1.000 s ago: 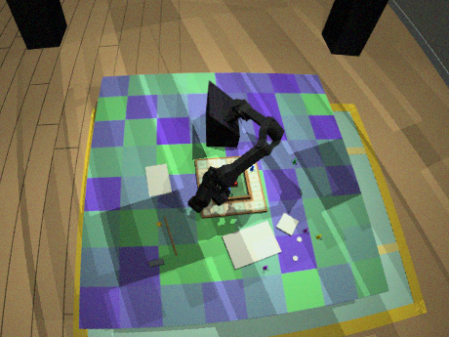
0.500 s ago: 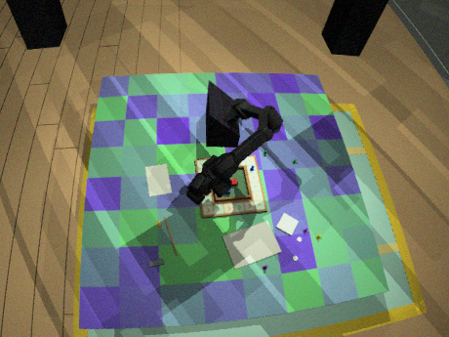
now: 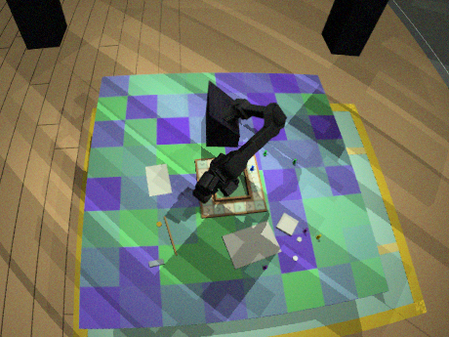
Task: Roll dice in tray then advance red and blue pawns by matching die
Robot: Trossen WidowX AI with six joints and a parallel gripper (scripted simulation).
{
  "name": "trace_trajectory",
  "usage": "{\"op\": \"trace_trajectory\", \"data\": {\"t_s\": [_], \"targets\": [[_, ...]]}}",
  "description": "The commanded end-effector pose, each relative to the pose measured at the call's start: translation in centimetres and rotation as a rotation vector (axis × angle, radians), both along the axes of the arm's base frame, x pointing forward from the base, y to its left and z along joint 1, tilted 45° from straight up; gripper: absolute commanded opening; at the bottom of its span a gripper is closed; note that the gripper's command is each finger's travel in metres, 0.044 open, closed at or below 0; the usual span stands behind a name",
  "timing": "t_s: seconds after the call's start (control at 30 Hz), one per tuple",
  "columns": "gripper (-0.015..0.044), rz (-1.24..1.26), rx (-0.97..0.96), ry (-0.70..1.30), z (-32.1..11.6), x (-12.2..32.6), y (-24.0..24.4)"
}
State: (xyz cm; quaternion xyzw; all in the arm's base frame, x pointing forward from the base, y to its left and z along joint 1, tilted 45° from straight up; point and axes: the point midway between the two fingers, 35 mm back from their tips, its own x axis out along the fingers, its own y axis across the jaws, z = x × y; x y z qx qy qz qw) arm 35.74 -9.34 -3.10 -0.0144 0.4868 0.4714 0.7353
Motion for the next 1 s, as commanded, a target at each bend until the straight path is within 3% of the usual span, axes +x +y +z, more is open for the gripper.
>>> {"op": "trace_trajectory", "data": {"t_s": [0.0, 0.5, 0.97], "targets": [[0.0, 0.003, 0.0, -0.005, 1.0, 1.1, 2.8], [0.0, 0.007, 0.024, -0.008, 4.0, 3.1, 12.6], [0.0, 0.008, 0.028, -0.008, 1.9, 3.3, 15.3]]}}
